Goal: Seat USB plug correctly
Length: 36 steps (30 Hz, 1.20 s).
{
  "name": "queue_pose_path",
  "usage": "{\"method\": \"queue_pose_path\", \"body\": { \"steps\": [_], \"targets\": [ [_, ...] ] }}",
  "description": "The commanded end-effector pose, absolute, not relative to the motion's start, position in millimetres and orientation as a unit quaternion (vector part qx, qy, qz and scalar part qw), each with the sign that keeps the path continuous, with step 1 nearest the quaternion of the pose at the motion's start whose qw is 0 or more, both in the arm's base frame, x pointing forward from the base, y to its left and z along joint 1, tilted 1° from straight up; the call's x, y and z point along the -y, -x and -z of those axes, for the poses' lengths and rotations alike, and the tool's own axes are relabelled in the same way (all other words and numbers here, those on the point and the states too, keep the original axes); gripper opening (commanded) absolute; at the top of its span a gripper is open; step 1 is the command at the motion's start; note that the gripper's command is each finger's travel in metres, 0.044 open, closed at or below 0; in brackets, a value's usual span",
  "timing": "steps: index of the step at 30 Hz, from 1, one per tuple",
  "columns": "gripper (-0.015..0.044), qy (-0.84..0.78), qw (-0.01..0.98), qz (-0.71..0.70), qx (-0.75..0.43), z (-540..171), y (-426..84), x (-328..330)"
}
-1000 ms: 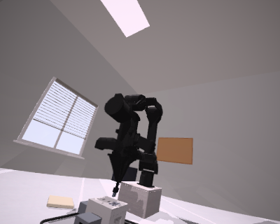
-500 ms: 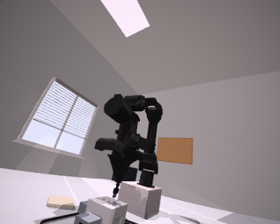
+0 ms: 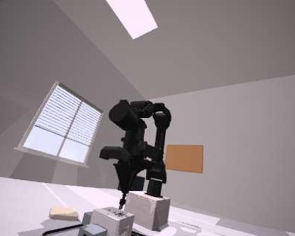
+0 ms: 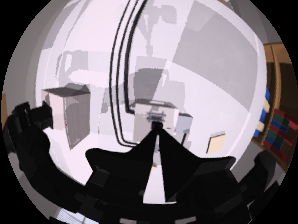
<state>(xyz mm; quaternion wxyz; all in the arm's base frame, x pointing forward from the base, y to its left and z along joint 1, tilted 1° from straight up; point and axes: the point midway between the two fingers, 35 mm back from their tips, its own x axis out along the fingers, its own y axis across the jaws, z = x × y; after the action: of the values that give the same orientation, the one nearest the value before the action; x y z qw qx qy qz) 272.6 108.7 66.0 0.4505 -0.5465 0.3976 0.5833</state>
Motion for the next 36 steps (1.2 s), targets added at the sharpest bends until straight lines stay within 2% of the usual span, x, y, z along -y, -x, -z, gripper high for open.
{"method": "queue_pose_path", "body": {
  "steps": [1, 36],
  "targets": [
    [0.0000, 0.545, 0.450, -0.587, -0.395, -64.6, -271.9, -109.4],
    [0.0000, 0.539, 0.454, -0.593, -0.390, -60.4, -271.9, -110.7]
  ]
}}
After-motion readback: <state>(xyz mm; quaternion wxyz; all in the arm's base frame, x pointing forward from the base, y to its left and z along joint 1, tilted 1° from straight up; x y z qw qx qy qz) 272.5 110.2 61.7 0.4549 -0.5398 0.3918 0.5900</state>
